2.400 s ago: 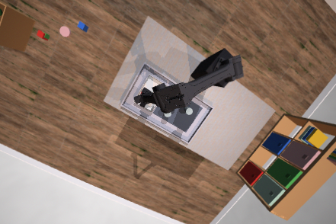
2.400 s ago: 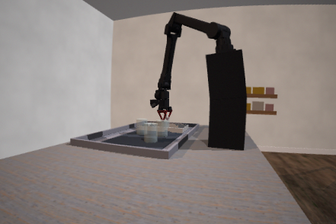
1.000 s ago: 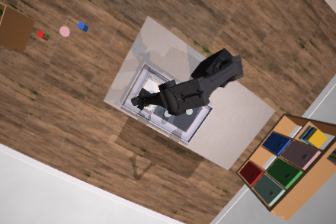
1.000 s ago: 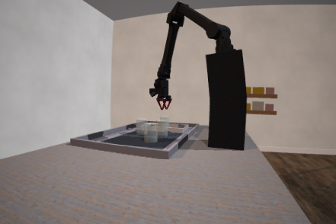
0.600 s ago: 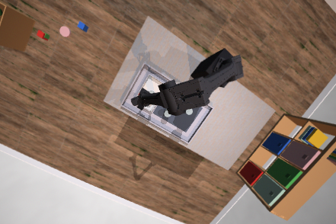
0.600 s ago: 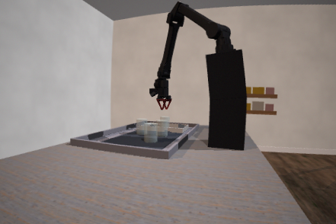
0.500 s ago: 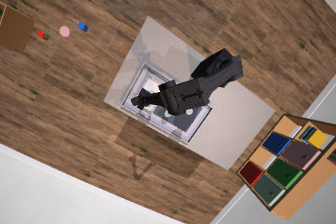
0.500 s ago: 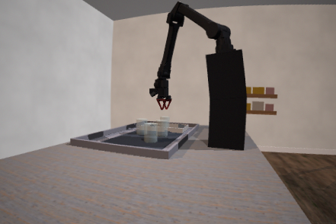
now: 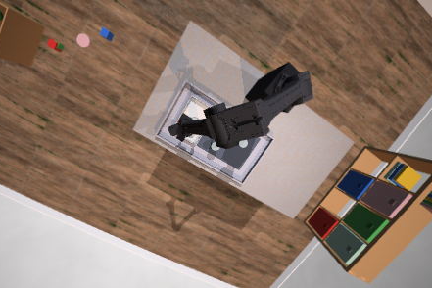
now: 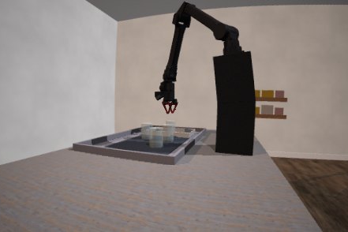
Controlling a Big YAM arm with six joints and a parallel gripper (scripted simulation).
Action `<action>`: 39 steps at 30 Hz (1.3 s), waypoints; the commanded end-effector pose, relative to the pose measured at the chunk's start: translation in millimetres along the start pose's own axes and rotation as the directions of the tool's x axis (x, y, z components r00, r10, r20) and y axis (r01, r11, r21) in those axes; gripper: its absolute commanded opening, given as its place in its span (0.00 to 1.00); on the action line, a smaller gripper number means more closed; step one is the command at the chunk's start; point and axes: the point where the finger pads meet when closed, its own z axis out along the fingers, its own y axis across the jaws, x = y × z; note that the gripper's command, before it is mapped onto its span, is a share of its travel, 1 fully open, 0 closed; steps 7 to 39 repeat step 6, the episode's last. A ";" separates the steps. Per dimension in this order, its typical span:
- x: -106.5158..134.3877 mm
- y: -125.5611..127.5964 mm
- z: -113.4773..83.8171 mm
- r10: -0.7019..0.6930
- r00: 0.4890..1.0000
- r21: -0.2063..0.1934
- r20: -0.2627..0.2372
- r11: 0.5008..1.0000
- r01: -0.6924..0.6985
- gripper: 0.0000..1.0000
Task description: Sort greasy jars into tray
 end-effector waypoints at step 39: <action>-9.0 -7.2 -14.1 -0.008 1.000 0.011 0.023 1.000 0.008 1.00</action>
